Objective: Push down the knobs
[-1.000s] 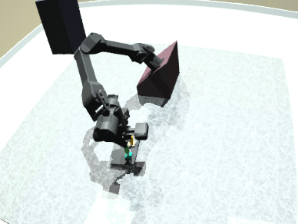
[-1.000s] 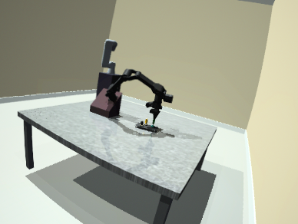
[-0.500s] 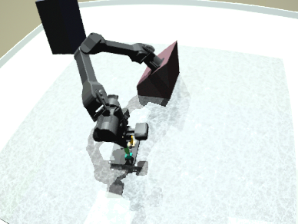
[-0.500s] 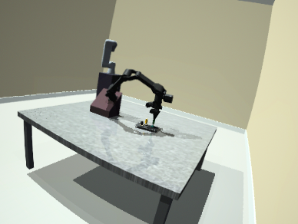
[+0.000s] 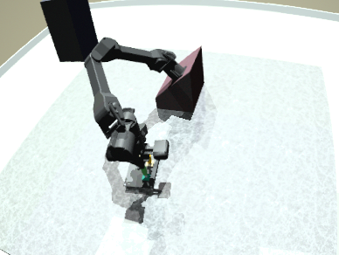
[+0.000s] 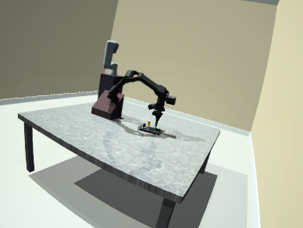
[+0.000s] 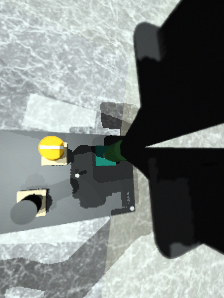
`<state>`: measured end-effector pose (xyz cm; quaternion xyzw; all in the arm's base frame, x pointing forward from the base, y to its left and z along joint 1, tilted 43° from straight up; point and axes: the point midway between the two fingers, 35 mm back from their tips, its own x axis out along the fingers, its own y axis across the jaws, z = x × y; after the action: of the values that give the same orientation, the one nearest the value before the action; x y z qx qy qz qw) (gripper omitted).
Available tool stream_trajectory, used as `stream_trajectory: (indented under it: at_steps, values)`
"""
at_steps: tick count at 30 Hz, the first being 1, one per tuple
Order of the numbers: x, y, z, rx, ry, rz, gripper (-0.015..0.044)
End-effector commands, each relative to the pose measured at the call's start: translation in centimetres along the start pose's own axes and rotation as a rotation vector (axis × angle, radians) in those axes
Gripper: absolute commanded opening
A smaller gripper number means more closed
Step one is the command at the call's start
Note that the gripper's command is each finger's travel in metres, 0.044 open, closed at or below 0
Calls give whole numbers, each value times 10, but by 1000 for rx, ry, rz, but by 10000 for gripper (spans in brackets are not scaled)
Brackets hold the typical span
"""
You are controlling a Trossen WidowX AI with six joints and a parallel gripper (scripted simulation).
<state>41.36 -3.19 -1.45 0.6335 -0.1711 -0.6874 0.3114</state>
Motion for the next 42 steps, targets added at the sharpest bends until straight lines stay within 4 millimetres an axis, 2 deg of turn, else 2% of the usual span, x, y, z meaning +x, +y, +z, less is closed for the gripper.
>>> stream_trajectory:
  at_steps: [1,42]
  values:
    - [14,3,0,26,-15,5,0]
    - [22,3,-1,35,-23,9,0]
